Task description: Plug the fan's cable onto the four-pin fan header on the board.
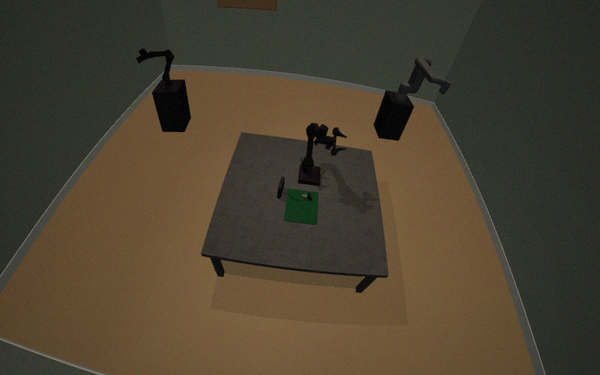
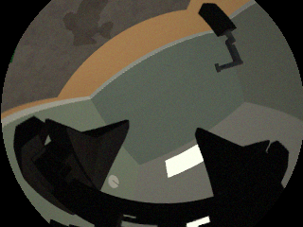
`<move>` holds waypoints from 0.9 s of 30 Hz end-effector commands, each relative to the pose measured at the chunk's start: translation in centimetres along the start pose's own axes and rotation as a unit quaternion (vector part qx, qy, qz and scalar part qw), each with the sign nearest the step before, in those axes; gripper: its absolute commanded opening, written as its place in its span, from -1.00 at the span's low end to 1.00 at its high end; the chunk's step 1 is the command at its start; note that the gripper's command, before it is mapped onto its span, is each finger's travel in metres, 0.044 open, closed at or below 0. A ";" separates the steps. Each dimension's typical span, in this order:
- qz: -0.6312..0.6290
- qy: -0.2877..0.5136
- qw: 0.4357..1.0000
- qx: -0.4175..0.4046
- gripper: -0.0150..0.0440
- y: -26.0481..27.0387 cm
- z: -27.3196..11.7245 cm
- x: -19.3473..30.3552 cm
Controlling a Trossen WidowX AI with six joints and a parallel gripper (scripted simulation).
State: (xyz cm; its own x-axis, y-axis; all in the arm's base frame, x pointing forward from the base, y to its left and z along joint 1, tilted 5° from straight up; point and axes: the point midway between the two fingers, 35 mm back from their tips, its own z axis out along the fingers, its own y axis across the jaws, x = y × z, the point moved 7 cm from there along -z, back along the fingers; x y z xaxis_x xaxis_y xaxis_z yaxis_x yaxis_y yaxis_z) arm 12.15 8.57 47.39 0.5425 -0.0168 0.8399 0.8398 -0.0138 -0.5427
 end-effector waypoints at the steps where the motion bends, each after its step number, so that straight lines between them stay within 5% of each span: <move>1: 0.000 0.000 1.000 0.000 0.95 0.0 0.0 0.0; 6: 0.042 0.006 0.999 -0.008 1.00 0.5 0.0 0.0; 13: 0.450 0.084 0.886 -0.067 1.00 5.2 -0.3 -0.3; 18: 0.693 0.159 0.698 -0.083 1.00 8.4 -0.7 -1.1; 27: 0.923 0.291 0.249 -0.047 1.00 13.5 -1.7 -3.3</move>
State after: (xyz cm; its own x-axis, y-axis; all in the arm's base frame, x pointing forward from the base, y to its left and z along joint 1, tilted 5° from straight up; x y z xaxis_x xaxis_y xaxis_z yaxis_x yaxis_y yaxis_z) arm 18.55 7.76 41.90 0.7388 -0.3521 -0.5746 -0.5627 0.1470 -0.8135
